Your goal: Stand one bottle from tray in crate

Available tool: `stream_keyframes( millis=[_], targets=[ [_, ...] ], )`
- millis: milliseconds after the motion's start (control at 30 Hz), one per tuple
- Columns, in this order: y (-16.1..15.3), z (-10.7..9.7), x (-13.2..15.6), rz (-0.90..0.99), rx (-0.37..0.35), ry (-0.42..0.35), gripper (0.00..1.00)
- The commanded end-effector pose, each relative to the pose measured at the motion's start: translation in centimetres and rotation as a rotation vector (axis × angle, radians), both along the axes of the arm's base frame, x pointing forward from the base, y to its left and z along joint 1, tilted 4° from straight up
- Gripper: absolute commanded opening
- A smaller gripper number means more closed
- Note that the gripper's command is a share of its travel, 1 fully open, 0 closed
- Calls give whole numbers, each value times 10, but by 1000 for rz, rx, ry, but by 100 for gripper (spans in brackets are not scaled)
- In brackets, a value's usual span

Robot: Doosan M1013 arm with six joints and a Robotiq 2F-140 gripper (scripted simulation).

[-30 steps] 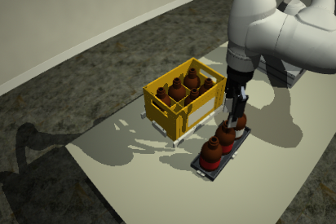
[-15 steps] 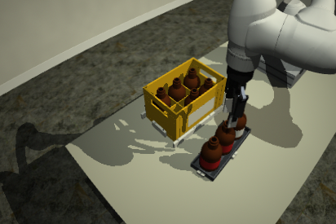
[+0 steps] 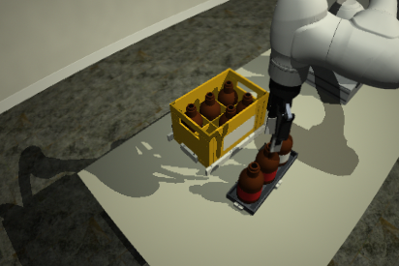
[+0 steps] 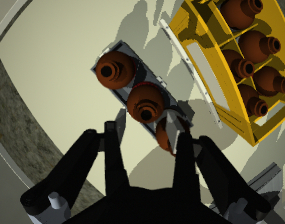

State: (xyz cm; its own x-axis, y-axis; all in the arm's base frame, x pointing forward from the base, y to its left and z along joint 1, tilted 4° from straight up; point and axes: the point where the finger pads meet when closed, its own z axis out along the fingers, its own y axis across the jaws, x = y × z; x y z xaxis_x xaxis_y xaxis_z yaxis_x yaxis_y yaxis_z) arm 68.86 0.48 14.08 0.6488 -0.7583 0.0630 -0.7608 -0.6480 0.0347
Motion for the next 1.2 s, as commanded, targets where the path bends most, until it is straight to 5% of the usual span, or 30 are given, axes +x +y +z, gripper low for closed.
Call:
stream_keyframes(
  millis=[0, 1167],
  targets=[
    [0, -2, 0, 0, 0, 0, 38],
    [-2, -36, 1, 0, 0, 0, 38]
  ],
)
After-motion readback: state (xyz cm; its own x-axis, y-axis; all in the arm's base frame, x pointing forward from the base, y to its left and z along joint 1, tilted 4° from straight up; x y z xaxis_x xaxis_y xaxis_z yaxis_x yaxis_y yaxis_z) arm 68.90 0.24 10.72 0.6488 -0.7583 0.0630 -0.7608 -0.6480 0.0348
